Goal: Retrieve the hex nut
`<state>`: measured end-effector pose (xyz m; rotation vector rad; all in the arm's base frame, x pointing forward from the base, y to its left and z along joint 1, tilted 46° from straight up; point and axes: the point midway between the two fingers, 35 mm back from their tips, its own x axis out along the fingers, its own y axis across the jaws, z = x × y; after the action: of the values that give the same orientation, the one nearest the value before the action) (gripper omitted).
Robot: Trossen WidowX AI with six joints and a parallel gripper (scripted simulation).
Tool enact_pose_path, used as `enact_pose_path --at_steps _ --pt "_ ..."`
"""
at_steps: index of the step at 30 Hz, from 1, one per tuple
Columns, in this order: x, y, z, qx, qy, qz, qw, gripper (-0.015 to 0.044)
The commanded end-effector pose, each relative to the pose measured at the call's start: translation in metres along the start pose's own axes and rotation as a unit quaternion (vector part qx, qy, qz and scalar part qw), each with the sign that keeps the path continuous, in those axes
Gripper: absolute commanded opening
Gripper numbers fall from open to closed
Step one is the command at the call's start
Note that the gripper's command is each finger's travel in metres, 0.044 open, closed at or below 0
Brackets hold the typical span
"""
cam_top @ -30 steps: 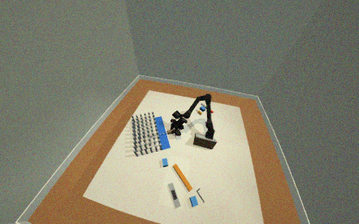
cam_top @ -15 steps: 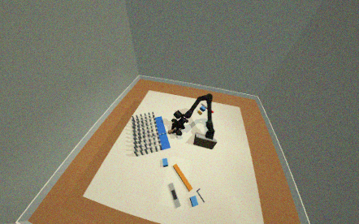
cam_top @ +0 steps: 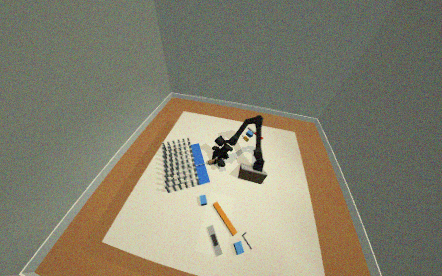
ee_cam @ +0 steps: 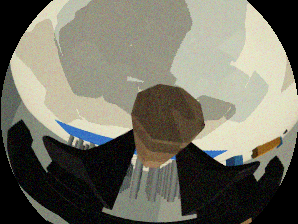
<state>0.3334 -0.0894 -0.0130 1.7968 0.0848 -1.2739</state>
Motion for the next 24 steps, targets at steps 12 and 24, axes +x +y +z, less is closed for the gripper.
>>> enact_pose_path --at_steps 12,24 --pt "-0.006 -0.002 0.008 -0.003 0.003 -0.004 1.0 0.0" --pt "-0.009 -0.002 0.013 -0.004 0.003 -0.004 1.0 0.0"
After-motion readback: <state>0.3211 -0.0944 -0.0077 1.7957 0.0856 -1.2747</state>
